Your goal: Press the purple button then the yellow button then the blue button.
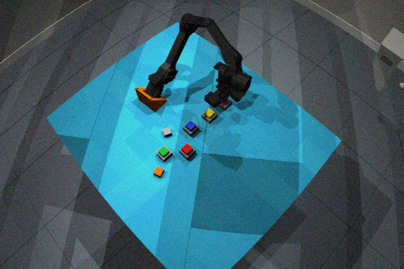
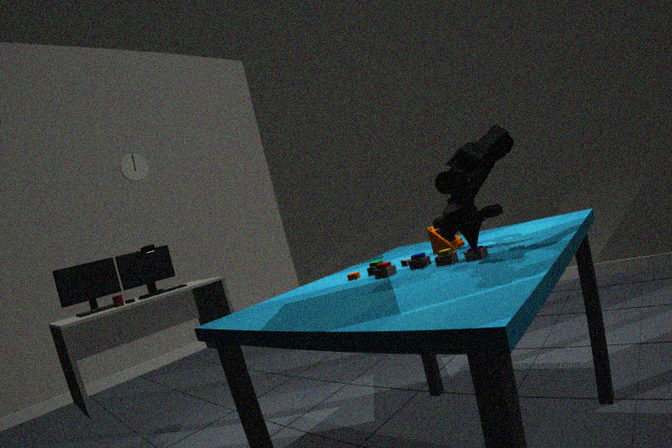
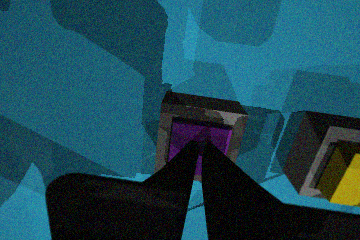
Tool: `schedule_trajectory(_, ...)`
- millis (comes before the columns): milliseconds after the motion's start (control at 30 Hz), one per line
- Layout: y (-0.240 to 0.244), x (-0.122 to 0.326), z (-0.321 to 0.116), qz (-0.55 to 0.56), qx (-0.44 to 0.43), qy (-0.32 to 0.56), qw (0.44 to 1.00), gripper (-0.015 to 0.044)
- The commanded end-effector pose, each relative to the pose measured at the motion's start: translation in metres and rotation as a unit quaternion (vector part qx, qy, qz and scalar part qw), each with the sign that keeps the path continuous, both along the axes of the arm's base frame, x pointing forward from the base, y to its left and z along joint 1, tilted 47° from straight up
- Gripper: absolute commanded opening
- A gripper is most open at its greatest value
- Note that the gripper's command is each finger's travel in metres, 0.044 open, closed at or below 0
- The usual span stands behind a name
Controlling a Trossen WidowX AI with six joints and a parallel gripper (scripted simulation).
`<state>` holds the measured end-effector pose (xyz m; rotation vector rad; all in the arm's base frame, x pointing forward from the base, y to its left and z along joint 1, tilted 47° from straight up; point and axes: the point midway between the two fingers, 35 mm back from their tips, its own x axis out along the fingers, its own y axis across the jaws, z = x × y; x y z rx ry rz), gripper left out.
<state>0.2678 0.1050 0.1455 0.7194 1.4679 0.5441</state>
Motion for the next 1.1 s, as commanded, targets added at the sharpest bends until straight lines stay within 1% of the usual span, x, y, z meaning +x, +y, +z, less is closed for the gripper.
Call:
schedule_trajectory(0,0.002,-0.001,0.0,0.0,0.003,0.003,1.0,0.002)
schedule_trajectory(100,-0.001,0.0,0.001,0.0,0.0,0.0,1.0,0.002)
schedule_trajectory(233,-0.023,-0.002,0.022,0.0,0.002,0.003,1.0,0.002)
schedule_trajectory(333,-0.026,-0.002,0.025,-0.001,0.002,0.004,1.0,0.002)
schedule_trajectory(500,-0.067,-0.006,0.063,-0.033,0.002,0.02,0.999,0.002)
schedule_trajectory(600,-0.068,-0.006,0.065,-0.034,0.003,0.021,0.999,0.002)
schedule_trajectory(667,-0.077,-0.005,0.056,-0.03,0.0,0.019,0.999,0.002)
schedule_trajectory(767,-0.114,-0.008,0.017,-0.011,-0.003,0.01,1.0,0.002)
schedule_trajectory(833,-0.13,-0.013,0.0,-0.001,-0.001,0.006,1.0,0.002)
schedule_trajectory(1067,-0.126,-0.013,-0.008,0.0,-0.001,0.005,1.0,0.002)
